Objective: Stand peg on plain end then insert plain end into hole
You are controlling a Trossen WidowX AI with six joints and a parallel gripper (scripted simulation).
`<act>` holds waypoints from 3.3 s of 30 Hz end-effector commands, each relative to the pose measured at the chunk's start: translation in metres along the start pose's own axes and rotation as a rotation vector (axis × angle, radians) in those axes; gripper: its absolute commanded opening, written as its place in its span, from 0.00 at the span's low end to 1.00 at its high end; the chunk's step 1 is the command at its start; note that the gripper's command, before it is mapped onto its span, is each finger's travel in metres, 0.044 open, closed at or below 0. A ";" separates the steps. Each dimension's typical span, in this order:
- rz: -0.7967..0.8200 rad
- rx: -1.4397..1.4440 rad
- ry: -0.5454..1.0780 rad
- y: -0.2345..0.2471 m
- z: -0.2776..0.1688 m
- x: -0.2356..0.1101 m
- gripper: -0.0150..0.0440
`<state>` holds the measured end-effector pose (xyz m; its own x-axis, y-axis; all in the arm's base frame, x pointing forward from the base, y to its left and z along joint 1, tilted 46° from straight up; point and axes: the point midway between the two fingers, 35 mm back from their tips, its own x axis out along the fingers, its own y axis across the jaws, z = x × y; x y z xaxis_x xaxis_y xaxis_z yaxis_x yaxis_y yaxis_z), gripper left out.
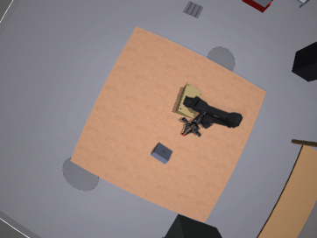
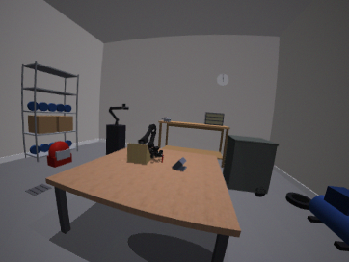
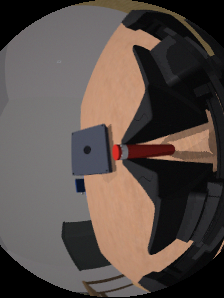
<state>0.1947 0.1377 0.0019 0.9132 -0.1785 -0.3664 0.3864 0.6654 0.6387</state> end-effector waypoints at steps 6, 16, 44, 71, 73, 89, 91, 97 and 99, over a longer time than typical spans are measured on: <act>-0.003 -0.003 -0.007 -0.003 -0.003 -0.002 0.34; -0.005 -0.004 -0.012 -0.004 -0.001 -0.001 0.47; -0.005 -0.004 -0.012 -0.004 -0.001 -0.001 0.88; -0.063 0.020 0.027 0.015 0.103 -0.002 1.00; -0.058 0.020 0.025 0.013 0.113 -0.004 1.00; -0.030 -0.064 0.033 -0.006 0.155 -0.014 1.00; -0.053 -0.112 0.076 -0.007 0.152 -0.012 1.00; -0.120 -0.241 0.216 -0.011 0.140 -0.007 1.00; -0.141 -0.279 0.268 -0.013 0.135 -0.005 1.00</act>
<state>0.2024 0.0301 0.0920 0.8078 -0.1286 -0.5753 0.4260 0.8019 0.4190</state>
